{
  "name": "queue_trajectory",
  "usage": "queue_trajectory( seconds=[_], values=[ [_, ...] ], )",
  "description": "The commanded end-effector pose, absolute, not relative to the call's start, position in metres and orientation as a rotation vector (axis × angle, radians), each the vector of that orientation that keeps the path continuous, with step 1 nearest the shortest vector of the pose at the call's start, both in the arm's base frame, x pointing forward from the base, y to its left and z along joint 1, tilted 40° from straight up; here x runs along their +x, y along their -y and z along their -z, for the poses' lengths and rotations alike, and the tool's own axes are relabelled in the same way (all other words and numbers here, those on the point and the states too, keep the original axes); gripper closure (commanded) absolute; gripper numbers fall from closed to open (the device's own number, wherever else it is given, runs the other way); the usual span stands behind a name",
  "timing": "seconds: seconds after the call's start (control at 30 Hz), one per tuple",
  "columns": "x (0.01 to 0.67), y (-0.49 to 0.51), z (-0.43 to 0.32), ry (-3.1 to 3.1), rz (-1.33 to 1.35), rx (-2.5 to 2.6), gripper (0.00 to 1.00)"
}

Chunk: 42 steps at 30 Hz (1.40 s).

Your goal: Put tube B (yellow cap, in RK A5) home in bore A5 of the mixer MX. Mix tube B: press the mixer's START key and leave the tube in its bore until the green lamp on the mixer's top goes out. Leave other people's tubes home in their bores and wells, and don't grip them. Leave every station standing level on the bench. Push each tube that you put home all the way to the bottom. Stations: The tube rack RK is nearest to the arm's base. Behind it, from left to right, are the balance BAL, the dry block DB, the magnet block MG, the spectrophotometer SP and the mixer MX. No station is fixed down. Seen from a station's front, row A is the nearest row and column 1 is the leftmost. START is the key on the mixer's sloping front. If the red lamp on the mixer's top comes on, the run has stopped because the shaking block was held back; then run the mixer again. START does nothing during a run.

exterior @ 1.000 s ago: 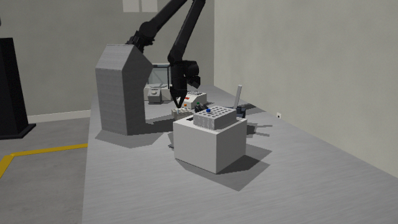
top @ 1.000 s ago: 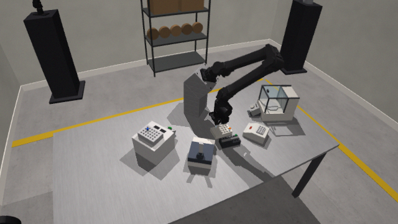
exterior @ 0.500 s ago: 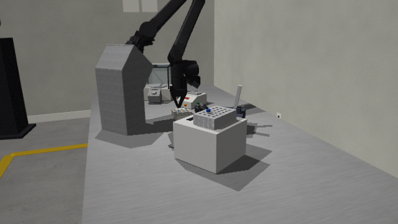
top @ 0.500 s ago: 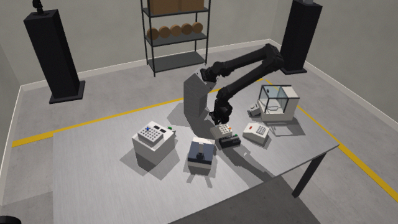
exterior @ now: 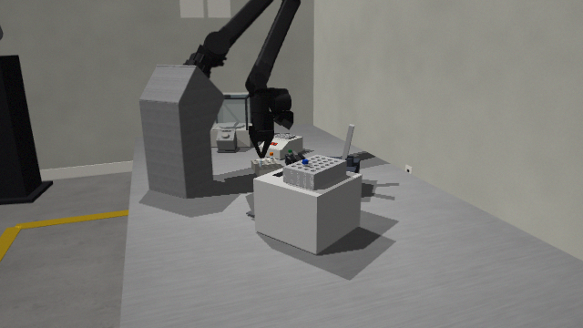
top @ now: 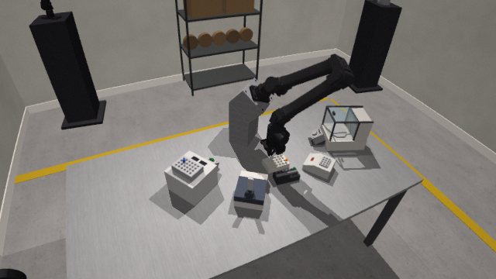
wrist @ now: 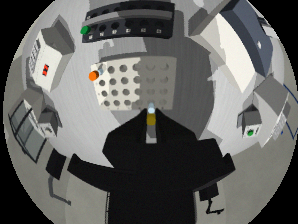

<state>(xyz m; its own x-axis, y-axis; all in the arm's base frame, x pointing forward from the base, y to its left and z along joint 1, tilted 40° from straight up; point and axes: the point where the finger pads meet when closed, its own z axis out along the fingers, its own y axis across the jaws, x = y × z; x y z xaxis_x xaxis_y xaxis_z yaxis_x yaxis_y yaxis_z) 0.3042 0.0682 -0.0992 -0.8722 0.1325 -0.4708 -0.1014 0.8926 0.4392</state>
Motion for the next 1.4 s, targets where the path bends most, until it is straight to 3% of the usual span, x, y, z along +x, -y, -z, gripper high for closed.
queue_trajectory(
  seconds=[0.0,1.37],
  values=[
    [0.287,-0.063,0.096,-2.565,-0.623,0.031,0.91],
    [0.274,-0.05,0.071,-2.557,-0.624,0.028,0.91]
  ],
)
